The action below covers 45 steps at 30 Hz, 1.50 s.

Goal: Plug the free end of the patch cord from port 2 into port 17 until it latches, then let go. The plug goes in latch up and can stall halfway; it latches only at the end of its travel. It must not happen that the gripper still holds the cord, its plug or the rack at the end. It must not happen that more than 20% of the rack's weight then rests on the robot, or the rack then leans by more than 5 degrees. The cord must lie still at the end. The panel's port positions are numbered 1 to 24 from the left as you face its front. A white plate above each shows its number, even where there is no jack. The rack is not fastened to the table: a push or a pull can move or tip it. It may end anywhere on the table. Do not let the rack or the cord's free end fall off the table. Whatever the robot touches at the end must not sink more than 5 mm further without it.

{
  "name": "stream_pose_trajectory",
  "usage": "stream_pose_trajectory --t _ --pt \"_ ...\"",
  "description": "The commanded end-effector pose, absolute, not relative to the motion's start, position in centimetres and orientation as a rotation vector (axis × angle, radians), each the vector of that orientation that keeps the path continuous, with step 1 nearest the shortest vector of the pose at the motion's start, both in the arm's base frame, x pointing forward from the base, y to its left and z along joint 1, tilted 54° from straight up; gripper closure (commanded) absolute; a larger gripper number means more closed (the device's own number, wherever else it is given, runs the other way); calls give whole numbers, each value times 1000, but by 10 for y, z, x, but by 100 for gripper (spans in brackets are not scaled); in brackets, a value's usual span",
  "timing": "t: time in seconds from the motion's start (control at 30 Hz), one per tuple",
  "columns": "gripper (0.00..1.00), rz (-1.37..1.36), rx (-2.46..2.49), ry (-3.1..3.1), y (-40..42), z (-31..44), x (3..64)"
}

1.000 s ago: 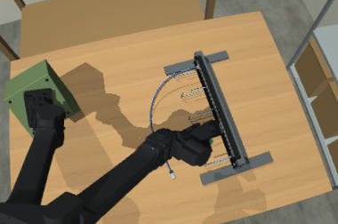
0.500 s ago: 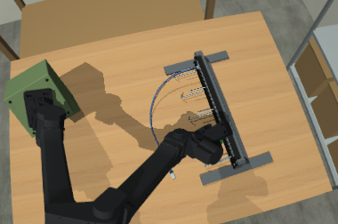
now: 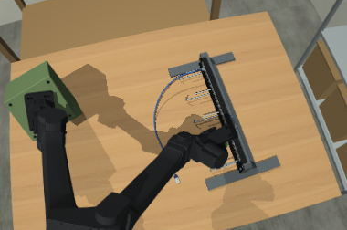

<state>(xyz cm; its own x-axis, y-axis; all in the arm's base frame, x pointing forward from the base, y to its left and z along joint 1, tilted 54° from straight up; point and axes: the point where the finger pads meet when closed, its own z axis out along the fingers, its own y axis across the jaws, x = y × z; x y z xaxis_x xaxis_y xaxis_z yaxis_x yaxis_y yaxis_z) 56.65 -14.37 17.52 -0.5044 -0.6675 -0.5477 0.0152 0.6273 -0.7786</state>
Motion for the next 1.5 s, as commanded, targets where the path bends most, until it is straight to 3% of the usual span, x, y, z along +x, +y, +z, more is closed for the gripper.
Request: stream_pose_trajectory --t 0.0,1.47 --pt "100 -935 -541 1911 -135 182 567" --pt "100 -955 -514 1908 -149 190 571"
